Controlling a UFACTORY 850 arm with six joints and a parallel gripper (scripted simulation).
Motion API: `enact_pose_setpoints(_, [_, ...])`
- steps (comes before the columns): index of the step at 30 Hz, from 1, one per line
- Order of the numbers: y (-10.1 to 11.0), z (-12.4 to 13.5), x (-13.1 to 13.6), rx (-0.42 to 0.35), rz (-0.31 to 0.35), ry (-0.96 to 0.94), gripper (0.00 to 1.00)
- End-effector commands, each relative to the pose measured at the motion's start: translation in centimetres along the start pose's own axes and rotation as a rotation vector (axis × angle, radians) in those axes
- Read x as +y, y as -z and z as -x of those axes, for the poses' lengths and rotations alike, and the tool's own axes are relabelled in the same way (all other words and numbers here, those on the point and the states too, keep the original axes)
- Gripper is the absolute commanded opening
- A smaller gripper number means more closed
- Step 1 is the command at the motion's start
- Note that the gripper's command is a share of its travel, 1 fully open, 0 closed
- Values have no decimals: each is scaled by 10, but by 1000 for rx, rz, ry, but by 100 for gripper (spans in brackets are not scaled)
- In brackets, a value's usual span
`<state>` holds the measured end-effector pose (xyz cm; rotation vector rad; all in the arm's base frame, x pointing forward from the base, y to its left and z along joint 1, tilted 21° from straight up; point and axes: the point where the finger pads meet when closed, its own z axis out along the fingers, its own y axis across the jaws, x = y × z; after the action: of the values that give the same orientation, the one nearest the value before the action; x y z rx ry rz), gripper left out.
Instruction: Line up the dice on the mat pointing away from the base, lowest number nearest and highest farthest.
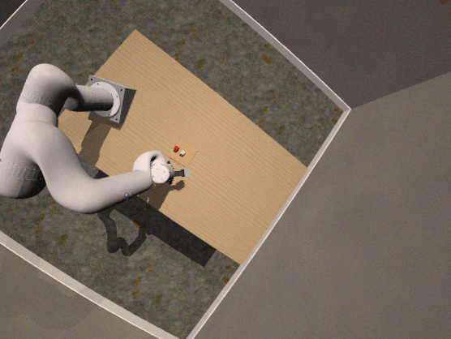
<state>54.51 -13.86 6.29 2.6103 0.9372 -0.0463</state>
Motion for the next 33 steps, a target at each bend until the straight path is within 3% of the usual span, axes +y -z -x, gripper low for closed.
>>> enact_pose_setpoints(1, [1,-1,1,1,1,0,42])
enact_pose_setpoints(33, [-7,-1,1,1,1,0,42])
